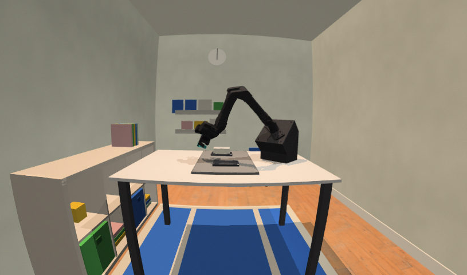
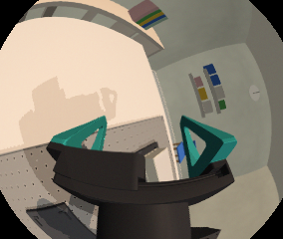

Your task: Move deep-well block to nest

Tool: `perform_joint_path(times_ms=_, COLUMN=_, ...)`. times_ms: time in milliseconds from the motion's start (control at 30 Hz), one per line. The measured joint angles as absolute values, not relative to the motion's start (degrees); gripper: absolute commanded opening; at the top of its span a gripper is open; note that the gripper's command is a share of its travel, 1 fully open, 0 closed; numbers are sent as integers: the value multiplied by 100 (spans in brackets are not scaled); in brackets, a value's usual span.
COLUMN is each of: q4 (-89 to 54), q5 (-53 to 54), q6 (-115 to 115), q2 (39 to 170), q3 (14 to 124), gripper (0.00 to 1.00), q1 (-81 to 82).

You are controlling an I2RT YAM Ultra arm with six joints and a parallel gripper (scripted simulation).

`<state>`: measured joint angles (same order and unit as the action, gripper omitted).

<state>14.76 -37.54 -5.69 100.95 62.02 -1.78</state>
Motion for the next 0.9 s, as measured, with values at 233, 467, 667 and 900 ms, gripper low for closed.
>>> perform_joint_path(times_ms=233, q4=482, q5=-3323, q6=-489, q2=9561, q3=6160, gripper=100, q1=-172)
perform_joint_path(times_ms=467, q4=-99, q5=-3070, q6=-456, q2=9435, q3=6128, gripper=100, q1=-167)
perform_joint_path(times_ms=667, q4=-694, q5=-2816, q6=-416, q2=9120, q3=6112, gripper=100, q1=-145)
perform_joint_path(times_ms=900, q4=-1433, q5=-2497, q6=-362, q2=8836, q3=6084, gripper=100, q1=-143)
